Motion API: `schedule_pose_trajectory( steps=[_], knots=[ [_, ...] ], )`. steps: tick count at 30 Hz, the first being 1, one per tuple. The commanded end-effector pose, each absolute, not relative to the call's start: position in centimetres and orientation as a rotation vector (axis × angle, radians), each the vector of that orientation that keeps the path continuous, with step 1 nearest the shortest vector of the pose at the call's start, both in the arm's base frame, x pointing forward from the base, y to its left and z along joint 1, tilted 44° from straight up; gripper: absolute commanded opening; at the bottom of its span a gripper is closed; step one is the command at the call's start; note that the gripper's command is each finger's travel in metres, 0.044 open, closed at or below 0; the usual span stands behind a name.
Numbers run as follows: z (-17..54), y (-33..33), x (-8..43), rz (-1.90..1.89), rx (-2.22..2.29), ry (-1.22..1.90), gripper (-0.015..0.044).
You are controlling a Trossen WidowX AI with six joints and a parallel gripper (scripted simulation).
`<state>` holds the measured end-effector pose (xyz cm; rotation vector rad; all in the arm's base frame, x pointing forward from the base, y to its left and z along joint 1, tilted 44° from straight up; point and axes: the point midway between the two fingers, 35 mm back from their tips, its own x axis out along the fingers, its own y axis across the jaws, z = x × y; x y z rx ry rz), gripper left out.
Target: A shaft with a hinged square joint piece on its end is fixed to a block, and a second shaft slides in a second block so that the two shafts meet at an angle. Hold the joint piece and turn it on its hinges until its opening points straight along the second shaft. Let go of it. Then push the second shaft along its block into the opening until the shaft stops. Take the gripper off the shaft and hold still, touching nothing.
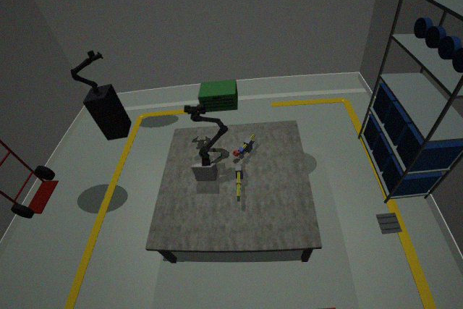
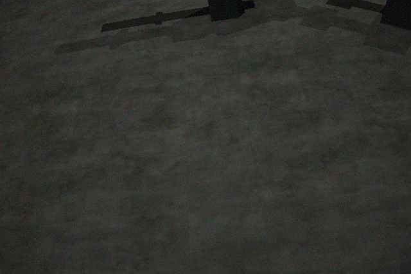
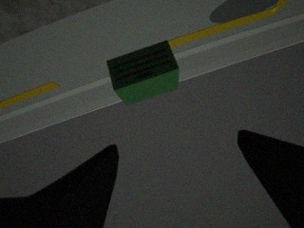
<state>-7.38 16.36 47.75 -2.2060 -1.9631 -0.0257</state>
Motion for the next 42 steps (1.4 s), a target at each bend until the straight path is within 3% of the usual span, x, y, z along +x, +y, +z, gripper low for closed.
schedule_pose_trajectory(
  steps=[1, 42],
  knots=[
    [47.7, 16.4, -7.4, -0.026, -2.206, -1.963, 0.0426],
    [47.7, 24.4, -3.9, -1.579, -3.098, -1.603, 0.044]
  ],
)
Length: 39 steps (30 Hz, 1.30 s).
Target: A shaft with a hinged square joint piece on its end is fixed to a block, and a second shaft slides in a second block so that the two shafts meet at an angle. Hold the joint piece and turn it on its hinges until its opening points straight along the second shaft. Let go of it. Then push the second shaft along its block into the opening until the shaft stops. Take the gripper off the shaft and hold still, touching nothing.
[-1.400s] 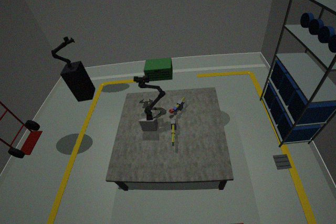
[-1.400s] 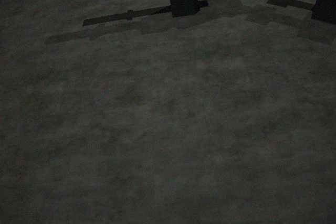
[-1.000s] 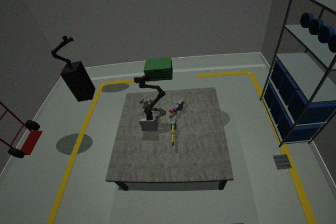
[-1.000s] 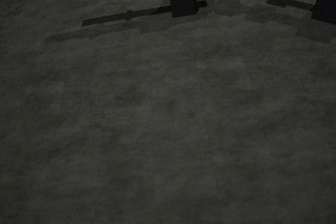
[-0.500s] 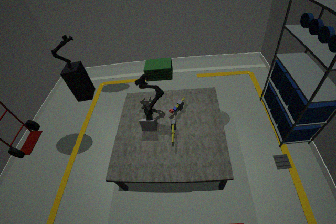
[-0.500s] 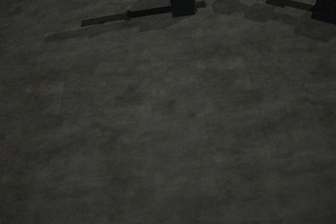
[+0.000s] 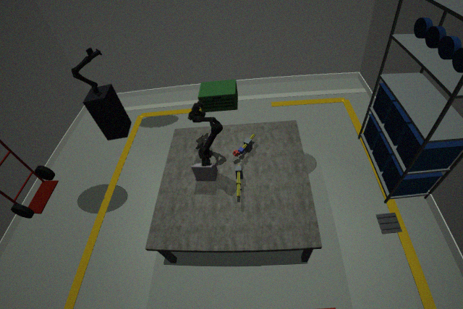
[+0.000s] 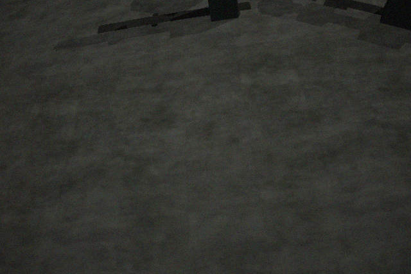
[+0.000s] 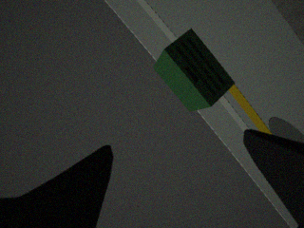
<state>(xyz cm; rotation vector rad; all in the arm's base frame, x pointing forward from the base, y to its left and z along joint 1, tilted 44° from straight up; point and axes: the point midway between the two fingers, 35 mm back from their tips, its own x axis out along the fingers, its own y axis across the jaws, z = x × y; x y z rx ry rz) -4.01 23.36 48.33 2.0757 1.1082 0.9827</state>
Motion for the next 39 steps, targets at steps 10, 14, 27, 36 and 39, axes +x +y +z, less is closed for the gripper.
schedule_pose_trajectory(
  steps=[10, 14, 27, 36, 39],
  knots=[
    [46.4, 26.6, -1.1, 1.026, 1.808, 0.811, 0.044],
    [45.6, 27.6, 0.1, 1.025, 1.692, 0.726, 0.044],
    [43.2, 29.8, 4.4, 0.984, 1.352, 0.524, 0.044],
    [40.1, 30.7, 9.0, 0.896, 1.067, 0.43, 0.044],
    [38.9, 30.8, 10.7, 0.858, 0.973, 0.412, 0.044]
  ],
)
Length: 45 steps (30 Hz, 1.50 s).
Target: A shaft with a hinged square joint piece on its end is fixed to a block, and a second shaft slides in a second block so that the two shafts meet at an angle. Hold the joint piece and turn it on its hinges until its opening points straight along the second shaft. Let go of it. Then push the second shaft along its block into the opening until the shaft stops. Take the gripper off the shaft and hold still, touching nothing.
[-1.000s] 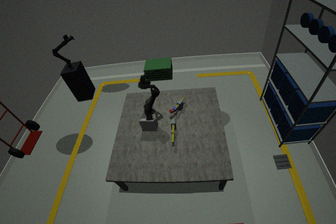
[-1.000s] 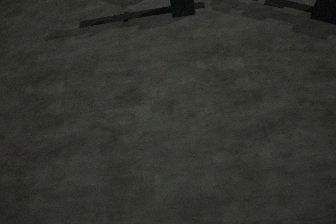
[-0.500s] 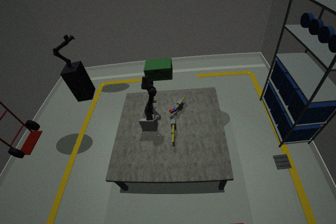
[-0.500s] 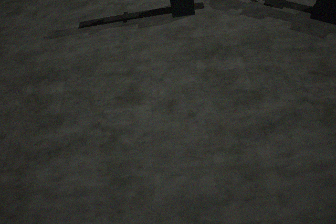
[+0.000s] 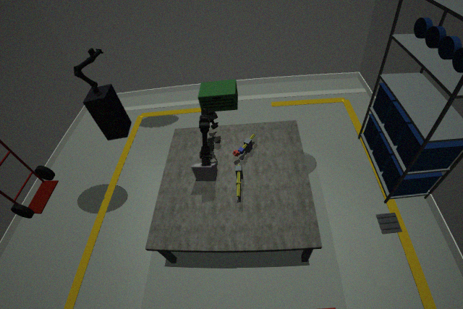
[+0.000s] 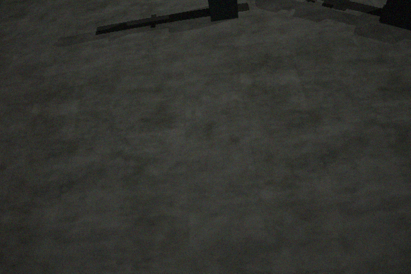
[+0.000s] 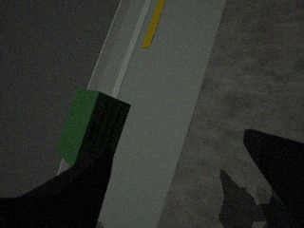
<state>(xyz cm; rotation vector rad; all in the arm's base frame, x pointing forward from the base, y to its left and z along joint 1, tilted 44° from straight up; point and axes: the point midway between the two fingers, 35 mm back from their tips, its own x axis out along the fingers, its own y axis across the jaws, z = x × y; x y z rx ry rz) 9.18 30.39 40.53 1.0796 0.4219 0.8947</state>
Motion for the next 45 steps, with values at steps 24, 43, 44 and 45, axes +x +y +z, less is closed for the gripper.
schedule_pose_trajectory(
  steps=[24, 43, 44, 45],
  knots=[
    [26.5, 23.8, 24.2, 0.507, 0.252, 0.56, 0.044],
    [16.2, 9.6, 27.1, 0.31, -0.006, 1.036, 0.044],
    [15.9, 9.0, 26.9, 0.305, -0.003, 1.061, 0.044],
    [15.5, 8.3, 26.7, 0.301, 0.001, 1.086, 0.044]
  ],
)
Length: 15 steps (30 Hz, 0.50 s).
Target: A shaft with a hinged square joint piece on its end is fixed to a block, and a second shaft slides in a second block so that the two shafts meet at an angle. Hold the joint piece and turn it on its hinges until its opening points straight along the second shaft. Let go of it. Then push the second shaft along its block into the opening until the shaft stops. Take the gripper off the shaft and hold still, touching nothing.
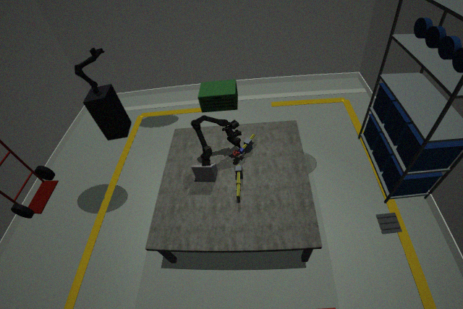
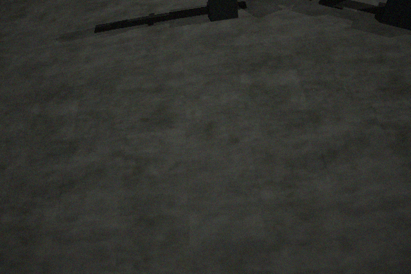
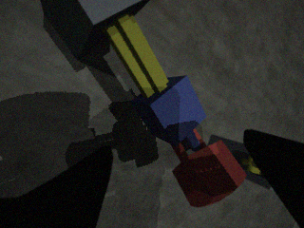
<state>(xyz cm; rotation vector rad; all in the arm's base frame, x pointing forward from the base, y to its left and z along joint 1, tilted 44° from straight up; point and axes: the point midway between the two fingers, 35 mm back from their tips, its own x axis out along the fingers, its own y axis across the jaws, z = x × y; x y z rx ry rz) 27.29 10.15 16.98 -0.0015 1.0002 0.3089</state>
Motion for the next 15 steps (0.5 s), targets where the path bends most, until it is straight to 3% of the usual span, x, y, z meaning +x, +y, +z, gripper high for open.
schedule_pose_trajectory(
  steps=[1, 15],
  knots=[
    [15.2, 7.6, 26.5, 0.298, 0.007, 1.11, 0.044],
    [12.6, 0.9, 21.7, 0.336, 0.236, 1.383, 0.044]
  ],
)
